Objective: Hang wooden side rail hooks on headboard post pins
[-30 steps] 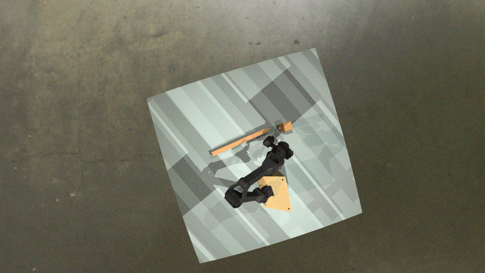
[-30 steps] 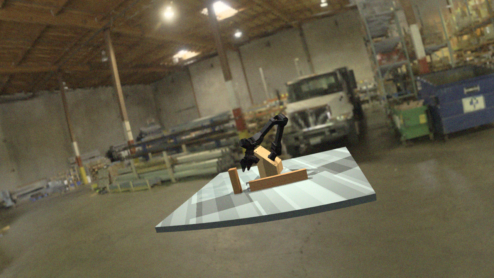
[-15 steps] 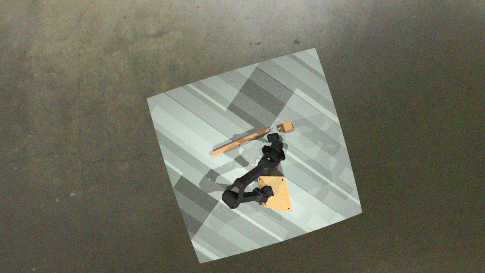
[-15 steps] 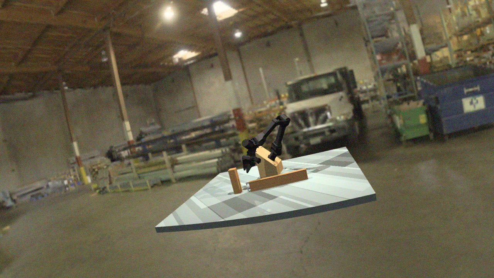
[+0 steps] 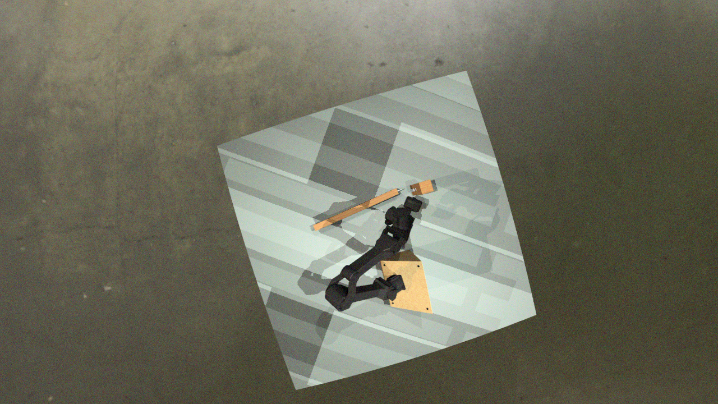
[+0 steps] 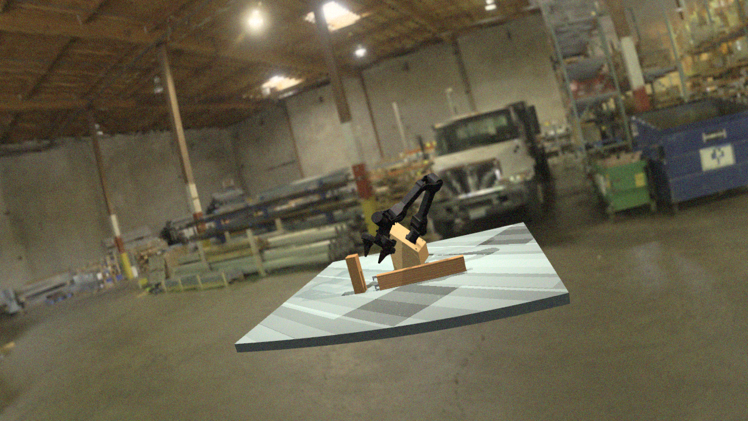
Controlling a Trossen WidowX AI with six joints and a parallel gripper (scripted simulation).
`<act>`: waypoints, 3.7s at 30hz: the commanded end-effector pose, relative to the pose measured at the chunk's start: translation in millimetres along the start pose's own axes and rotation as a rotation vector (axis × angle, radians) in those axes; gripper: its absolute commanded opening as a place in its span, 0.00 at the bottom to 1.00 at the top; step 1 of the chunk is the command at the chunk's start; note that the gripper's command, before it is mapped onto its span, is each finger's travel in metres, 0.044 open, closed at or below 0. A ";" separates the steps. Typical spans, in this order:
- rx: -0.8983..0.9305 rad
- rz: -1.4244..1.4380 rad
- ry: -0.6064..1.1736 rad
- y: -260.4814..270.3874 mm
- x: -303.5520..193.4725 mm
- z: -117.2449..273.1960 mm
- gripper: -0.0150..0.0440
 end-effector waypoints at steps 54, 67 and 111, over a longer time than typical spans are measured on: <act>-0.347 -1.830 -0.010 2.8 29.7 9.2 1.00; -0.342 -1.817 -0.004 2.4 29.9 8.8 1.00; 0.543 0.452 -0.347 -70.2 91.8 6.8 1.00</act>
Point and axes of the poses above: the point midway between the two fingers, 35 mm back from their tips, its own z axis back along the fingers, its own y axis across the jaws, x = y × z, the point moved 5 cm from there along z, back along the fingers, and after that the axes turned 9 degrees about z, right-handed, at the moved point
